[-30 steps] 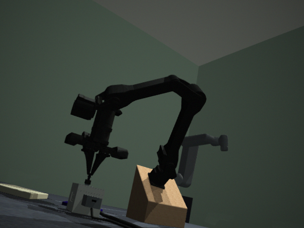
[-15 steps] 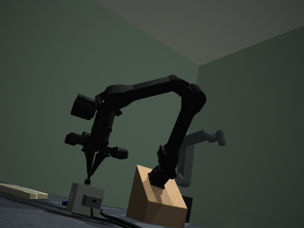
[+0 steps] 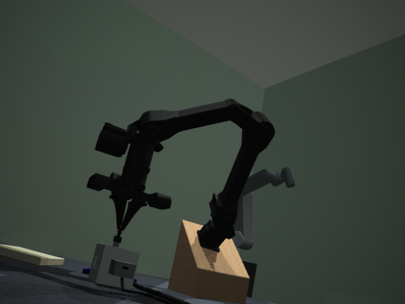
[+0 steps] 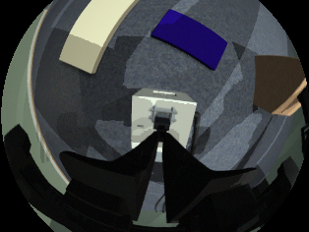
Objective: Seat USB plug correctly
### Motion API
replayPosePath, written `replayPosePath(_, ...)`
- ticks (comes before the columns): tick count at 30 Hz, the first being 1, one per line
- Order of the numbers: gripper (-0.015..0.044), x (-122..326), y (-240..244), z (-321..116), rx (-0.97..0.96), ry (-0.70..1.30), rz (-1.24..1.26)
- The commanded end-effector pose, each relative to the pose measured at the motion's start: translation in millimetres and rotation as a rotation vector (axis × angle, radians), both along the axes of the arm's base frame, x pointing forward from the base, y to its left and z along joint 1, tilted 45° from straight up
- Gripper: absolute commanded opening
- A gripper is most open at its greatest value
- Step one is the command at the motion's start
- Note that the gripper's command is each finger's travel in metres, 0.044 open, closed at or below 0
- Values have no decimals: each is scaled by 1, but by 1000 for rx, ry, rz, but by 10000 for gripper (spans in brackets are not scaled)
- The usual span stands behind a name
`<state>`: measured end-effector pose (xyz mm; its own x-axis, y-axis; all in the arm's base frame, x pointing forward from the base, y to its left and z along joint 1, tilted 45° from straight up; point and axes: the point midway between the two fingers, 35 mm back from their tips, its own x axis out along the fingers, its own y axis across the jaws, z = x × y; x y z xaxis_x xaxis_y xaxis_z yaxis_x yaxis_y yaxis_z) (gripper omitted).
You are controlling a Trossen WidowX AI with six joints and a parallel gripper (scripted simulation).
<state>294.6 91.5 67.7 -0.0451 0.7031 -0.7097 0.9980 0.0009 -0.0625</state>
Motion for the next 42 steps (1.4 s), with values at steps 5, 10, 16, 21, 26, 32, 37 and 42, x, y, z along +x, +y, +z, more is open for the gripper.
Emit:
replayPosePath(5,0,0,-4,4,-2,-4,6)
replayPosePath(10,0,0,-6,6,-2,-4,6)
replayPosePath(16,0,1,-9,9,-2,-4,6)
replayPosePath(21,0,1,-11,12,-2,-4,6)
replayPosePath(26,0,1,-14,14,-2,-4,6)
replayPosePath(32,0,1,-15,15,-1,-6,8)
replayPosePath(37,0,1,-14,14,4,-59,60)
replayPosePath(42,0,1,-14,14,10,-154,155)
